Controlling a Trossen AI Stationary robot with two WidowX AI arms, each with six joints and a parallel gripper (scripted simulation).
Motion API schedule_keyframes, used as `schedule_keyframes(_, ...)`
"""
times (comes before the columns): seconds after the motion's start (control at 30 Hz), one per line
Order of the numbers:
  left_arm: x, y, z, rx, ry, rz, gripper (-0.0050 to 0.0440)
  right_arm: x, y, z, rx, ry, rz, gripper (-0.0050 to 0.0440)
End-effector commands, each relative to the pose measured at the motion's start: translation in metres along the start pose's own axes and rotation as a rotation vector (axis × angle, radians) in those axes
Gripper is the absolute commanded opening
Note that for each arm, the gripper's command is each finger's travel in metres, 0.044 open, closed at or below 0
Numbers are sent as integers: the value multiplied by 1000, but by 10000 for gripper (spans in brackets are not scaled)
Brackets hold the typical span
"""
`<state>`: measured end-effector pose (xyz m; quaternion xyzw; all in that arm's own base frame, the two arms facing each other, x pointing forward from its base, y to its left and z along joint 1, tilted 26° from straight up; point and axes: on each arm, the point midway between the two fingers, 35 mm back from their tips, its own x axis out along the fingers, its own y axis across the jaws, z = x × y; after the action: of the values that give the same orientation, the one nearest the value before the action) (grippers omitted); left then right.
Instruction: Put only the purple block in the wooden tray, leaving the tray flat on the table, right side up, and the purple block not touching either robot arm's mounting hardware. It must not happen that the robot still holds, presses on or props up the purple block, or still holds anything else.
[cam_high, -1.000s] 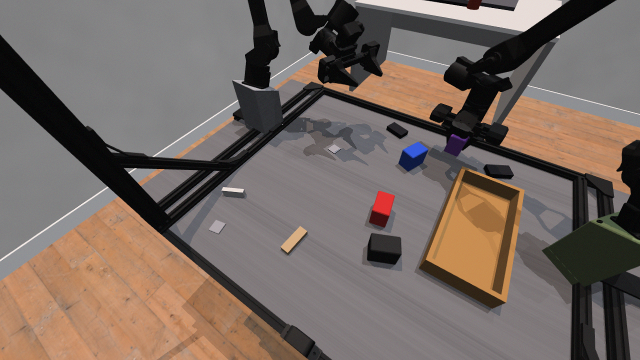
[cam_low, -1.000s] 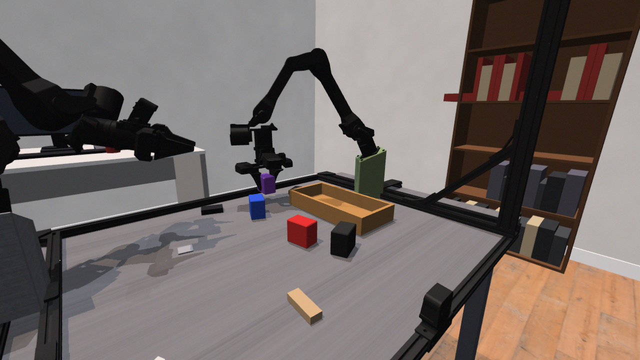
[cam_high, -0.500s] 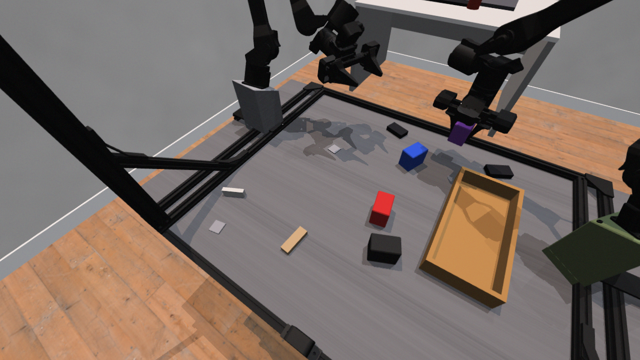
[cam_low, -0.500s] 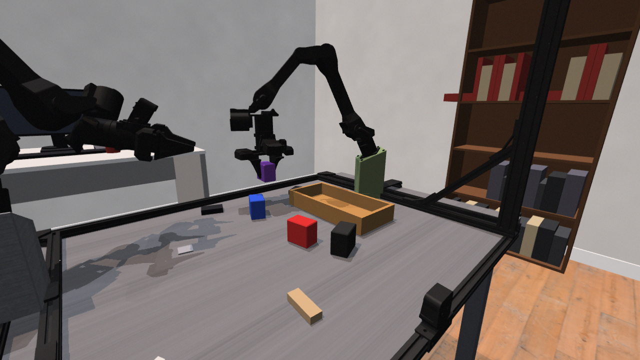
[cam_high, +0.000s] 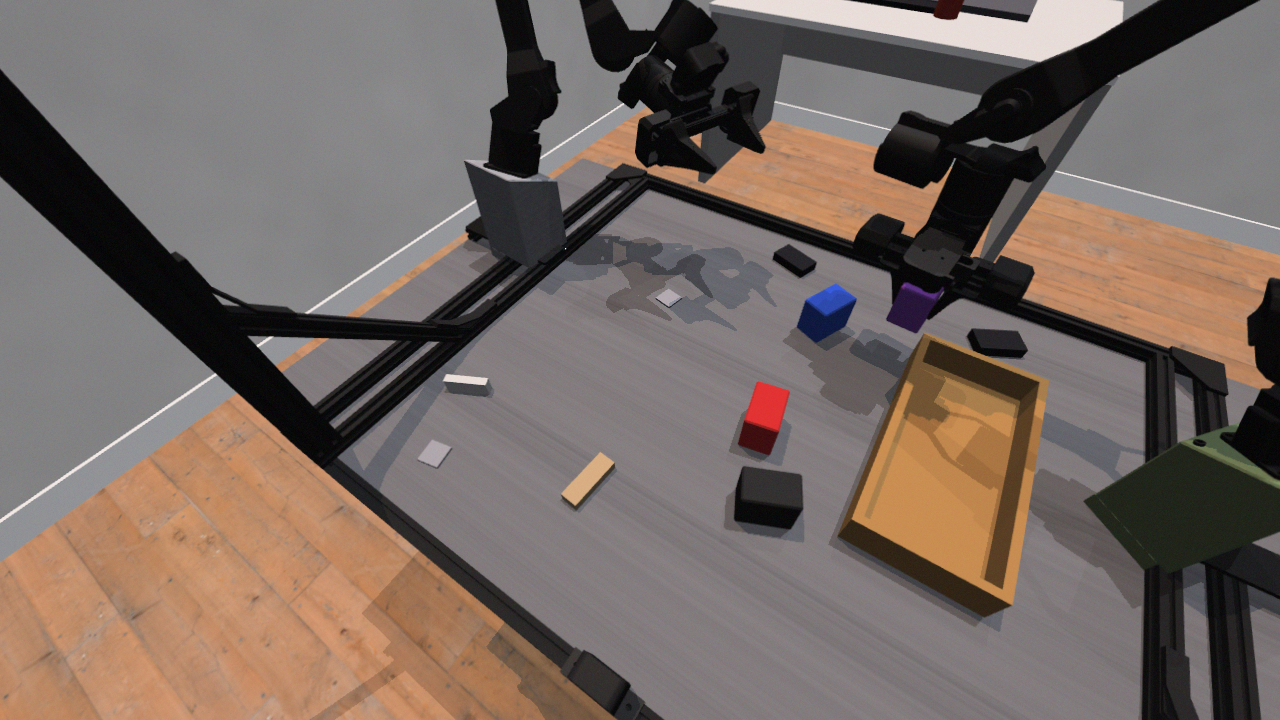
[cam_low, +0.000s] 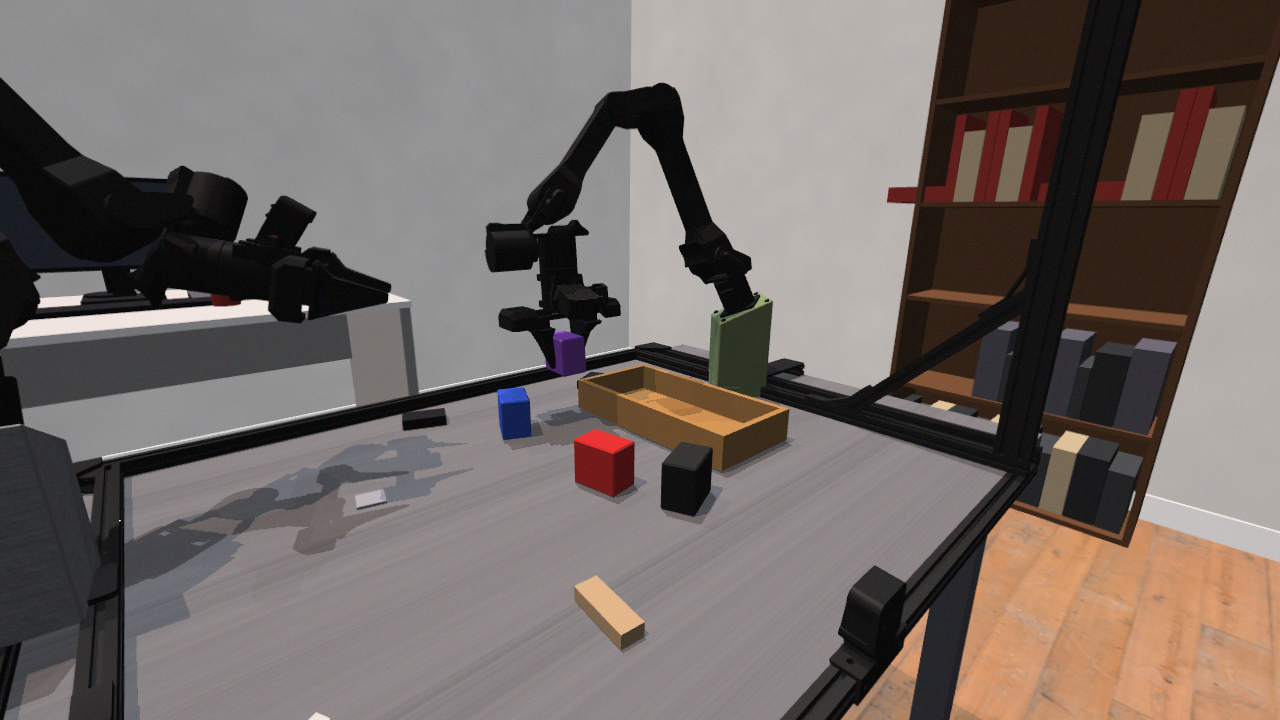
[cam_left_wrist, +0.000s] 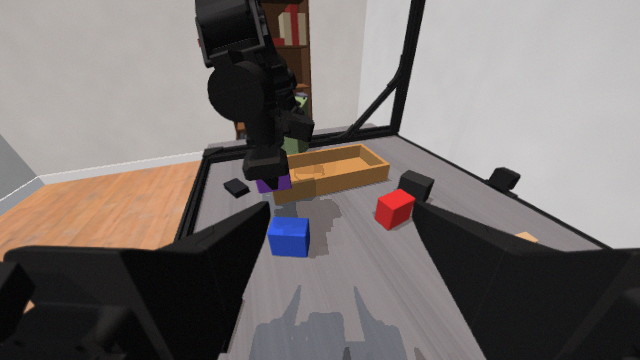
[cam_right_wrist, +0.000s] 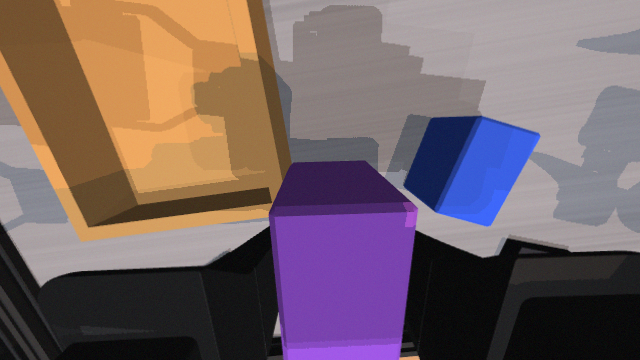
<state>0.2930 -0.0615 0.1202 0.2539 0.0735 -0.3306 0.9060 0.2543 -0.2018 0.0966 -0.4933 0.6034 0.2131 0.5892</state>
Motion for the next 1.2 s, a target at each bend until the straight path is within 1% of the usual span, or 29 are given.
schedule_keyframes(0.0,0,-1,0,4,-3,-3,400,-1,5,10,6,5,-1,0)
schedule_keyframes(0.5,0,-1,0,4,-3,-3,400,1,45,76,6,8,8,0)
schedule_keyframes(0.57,0,-1,0,4,-3,-3,400,1,45,76,6,8,8,0)
schedule_keyframes(0.93,0,-1,0,4,-3,-3,400,2,81,111,2,19,-4,0)
schedule_keyframes(1.07,0,-1,0,4,-3,-3,400,2,95,121,0,24,-12,0)
schedule_keyframes(1.17,0,-1,0,4,-3,-3,400,2,98,123,0,25,-15,0)
